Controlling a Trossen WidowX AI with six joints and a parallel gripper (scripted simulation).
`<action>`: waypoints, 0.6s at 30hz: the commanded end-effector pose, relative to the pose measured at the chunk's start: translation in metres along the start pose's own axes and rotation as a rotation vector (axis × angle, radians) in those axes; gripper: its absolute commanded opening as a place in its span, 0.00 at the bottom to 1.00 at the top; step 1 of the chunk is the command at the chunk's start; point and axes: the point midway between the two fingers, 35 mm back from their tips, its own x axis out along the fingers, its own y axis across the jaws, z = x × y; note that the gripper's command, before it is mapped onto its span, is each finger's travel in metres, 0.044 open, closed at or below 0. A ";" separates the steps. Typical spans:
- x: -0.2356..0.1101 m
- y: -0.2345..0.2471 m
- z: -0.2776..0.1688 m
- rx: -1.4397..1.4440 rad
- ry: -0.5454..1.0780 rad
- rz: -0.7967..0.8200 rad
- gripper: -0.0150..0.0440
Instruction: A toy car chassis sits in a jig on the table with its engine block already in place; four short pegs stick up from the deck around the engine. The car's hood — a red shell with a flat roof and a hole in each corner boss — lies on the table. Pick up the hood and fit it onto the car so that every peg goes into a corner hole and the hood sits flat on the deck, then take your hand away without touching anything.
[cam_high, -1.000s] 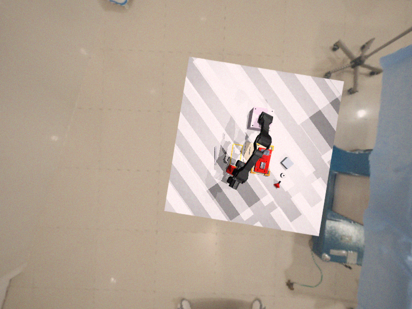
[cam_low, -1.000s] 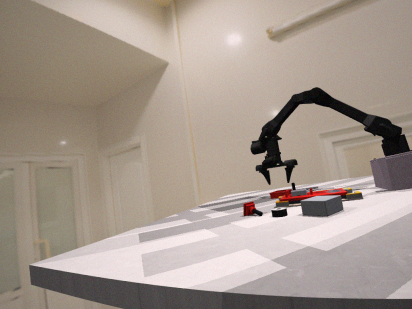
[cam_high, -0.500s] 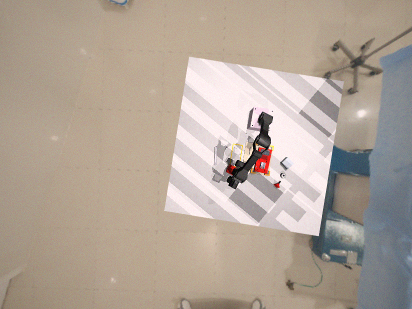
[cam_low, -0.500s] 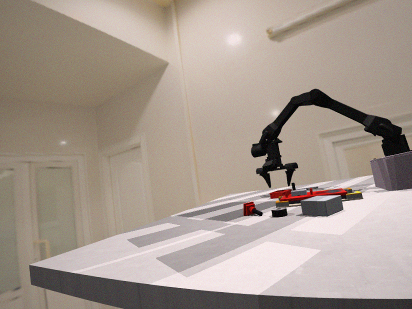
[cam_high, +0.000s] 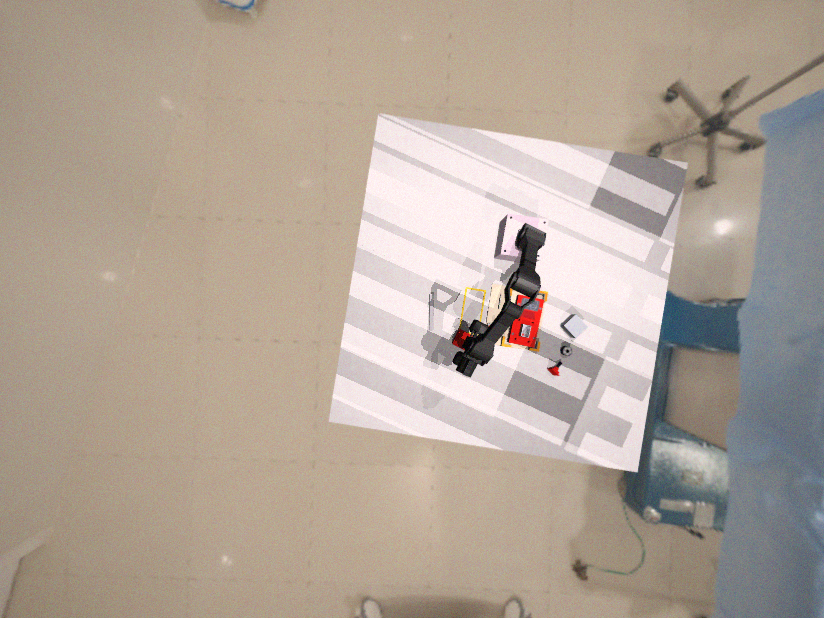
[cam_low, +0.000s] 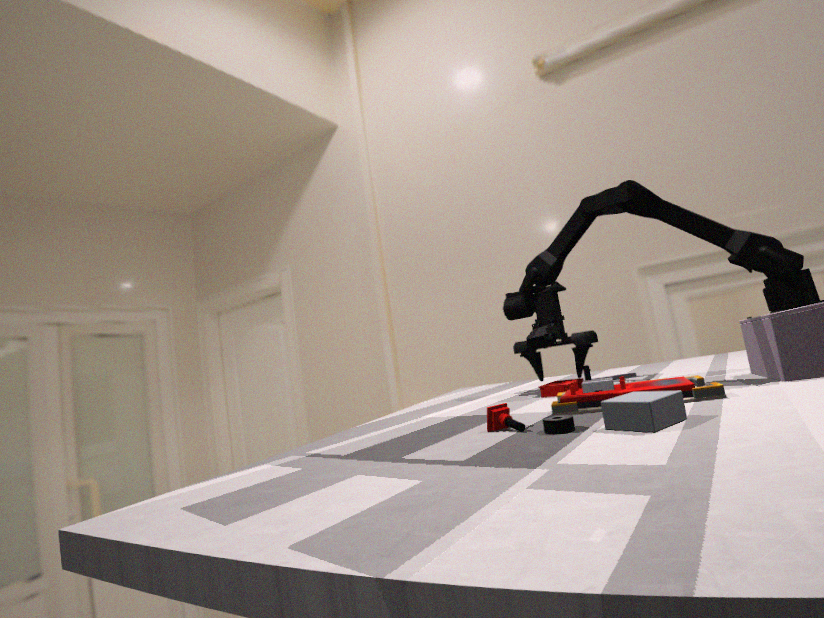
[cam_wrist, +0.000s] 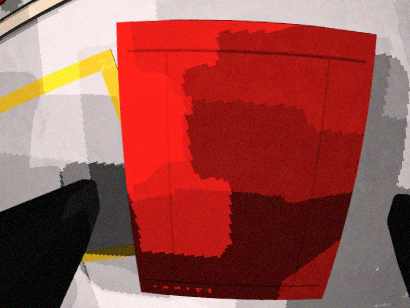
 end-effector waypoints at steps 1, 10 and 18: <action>0.005 0.002 0.001 -0.006 -0.005 0.010 1.00; 0.006 0.002 0.001 -0.006 -0.005 0.010 1.00; 0.010 0.002 0.001 -0.006 -0.005 0.010 1.00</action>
